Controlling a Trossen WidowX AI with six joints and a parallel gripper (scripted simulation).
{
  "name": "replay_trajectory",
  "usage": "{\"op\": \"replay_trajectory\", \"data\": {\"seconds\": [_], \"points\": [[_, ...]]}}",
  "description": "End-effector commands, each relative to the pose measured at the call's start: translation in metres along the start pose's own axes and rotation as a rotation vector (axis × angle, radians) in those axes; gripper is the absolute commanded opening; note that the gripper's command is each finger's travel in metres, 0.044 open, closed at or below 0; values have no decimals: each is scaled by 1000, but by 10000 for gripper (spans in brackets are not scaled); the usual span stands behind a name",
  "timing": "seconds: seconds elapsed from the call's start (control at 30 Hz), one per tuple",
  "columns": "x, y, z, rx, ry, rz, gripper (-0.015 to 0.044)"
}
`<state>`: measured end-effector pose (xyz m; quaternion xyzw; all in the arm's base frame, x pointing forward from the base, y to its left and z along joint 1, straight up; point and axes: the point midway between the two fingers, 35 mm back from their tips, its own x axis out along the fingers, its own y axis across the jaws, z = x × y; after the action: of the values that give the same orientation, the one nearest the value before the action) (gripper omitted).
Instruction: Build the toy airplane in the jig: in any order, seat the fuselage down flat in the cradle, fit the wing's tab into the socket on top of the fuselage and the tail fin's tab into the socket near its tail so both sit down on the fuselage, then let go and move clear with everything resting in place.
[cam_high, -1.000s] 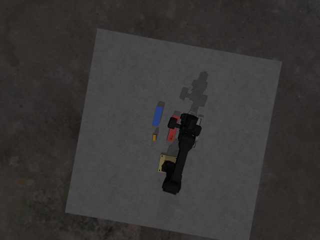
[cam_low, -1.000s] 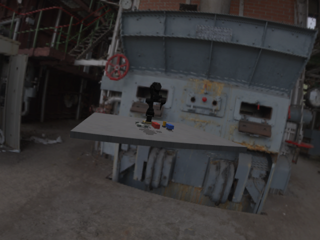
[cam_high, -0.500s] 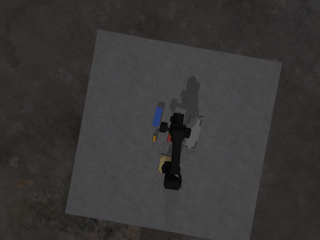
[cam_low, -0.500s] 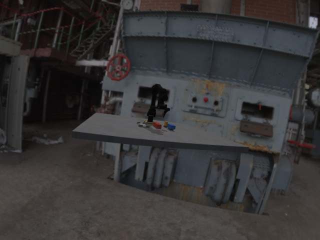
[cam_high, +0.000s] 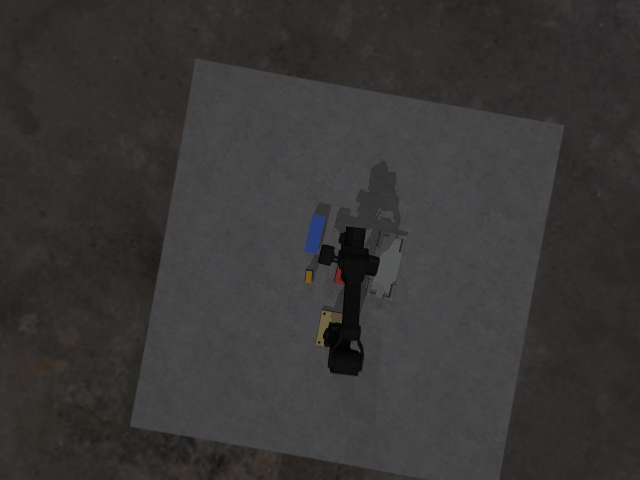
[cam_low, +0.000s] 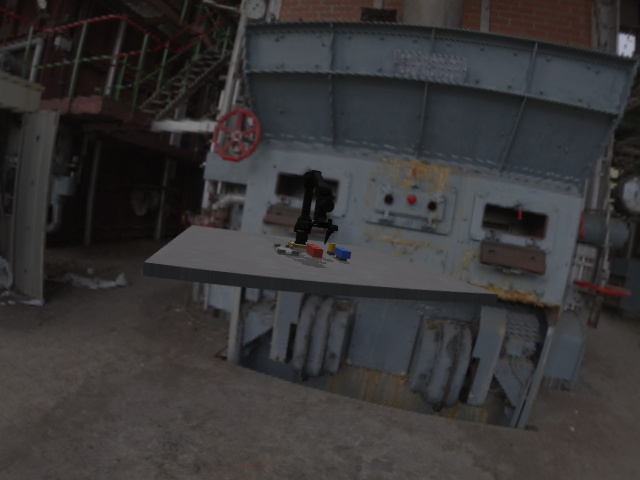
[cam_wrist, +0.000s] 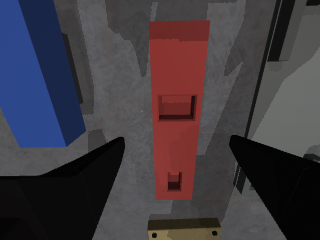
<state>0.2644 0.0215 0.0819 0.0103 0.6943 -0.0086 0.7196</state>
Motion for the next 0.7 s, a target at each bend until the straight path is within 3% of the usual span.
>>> {"op": "replay_trajectory", "data": {"seconds": [0.0,0.67], "points": [[7,-1,-1,5,5,-4,440],[39,-1,-1,5,5,-5,440]]}}
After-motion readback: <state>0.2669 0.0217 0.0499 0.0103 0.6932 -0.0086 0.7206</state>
